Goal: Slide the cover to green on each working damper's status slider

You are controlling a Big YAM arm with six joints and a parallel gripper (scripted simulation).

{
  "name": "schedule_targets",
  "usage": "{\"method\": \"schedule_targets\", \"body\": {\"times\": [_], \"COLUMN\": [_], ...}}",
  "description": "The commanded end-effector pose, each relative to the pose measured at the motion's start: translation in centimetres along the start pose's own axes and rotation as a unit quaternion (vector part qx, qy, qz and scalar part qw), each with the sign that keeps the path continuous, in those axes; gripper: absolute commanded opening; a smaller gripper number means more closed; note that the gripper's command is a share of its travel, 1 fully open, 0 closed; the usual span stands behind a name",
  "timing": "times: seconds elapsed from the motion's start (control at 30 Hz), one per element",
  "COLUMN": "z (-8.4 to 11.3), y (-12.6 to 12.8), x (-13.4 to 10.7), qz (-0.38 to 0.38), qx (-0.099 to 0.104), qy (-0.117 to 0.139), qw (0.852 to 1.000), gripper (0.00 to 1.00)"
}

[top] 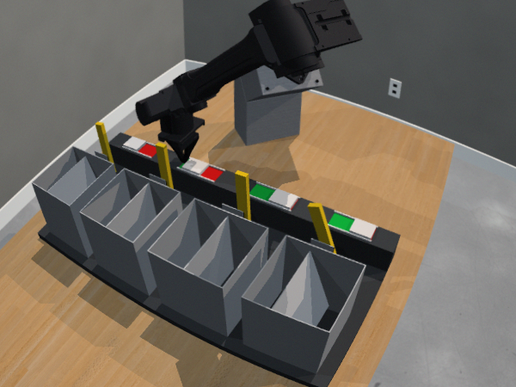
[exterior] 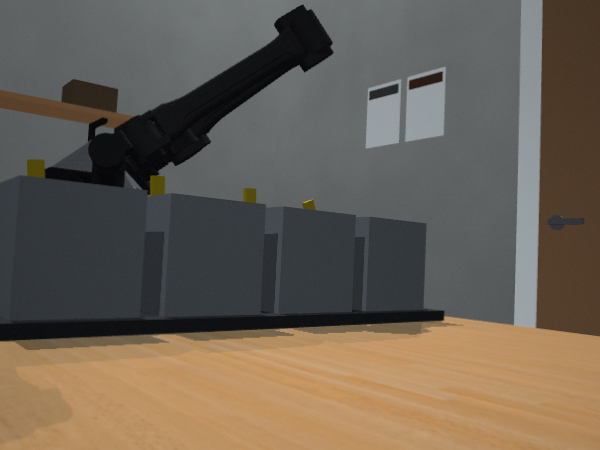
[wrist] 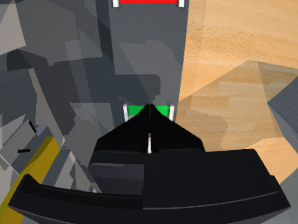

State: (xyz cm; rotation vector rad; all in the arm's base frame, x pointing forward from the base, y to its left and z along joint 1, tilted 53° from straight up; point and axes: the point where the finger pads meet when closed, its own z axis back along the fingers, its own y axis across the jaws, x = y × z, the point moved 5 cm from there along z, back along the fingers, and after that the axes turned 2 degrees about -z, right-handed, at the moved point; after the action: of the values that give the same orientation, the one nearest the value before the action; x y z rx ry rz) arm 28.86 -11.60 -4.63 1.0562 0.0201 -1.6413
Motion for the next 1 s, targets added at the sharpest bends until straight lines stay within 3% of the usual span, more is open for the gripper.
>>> {"method": "schedule_targets", "body": {"times": [0.0, 0.97], "z": [-0.2, -0.2], "y": [0.1, 0.0], "x": [-1.0, -2.6], "qz": [0.007, 0.006], "qx": [-0.001, -0.001], "qy": [0.005, 0.005], "qw": [1.0, 1.0], "gripper": [0.0, 0.0]}}
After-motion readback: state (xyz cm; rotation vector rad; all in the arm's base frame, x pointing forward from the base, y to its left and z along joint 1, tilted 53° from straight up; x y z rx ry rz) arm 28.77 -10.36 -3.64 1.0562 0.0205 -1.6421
